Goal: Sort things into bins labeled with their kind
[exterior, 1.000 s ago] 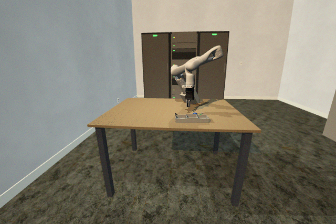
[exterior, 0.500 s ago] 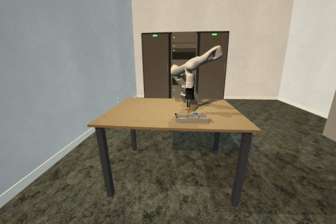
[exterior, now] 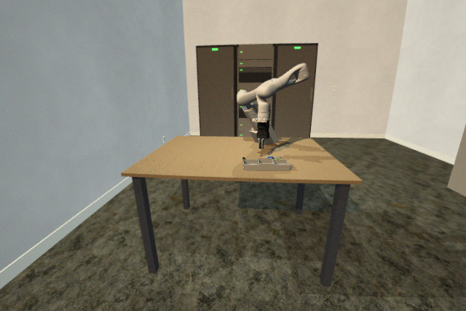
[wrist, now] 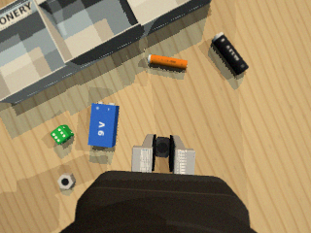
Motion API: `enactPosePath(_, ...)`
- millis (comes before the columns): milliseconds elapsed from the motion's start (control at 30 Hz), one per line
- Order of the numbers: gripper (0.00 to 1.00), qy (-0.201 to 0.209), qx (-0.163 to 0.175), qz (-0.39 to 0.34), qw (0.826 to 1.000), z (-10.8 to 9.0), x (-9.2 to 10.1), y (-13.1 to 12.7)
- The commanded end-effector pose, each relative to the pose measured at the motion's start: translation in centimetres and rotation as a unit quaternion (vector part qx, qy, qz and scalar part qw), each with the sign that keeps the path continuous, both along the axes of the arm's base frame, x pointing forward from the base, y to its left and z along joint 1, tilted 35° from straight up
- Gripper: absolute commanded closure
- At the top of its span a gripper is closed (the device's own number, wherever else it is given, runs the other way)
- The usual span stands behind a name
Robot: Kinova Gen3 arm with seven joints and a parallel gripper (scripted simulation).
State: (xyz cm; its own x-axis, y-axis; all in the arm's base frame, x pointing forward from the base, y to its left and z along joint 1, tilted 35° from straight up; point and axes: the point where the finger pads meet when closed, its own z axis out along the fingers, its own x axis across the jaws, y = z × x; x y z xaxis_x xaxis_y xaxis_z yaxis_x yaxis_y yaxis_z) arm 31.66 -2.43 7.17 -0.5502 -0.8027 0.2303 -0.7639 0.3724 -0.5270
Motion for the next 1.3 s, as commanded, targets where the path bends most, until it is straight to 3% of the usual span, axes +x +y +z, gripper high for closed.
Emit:
enactPosePath(0,0.66,0.000,0.000,0.000,1.000,0.0,0.0,0.0)
enactPosePath(933,0.66,-0.001,0.003,-0.011,1.000,-0.2,0.1,-0.1)
enactPosePath(1267,0.66,-0.001,0.003,-0.011,1.000,2.2,3.9,-1.7)
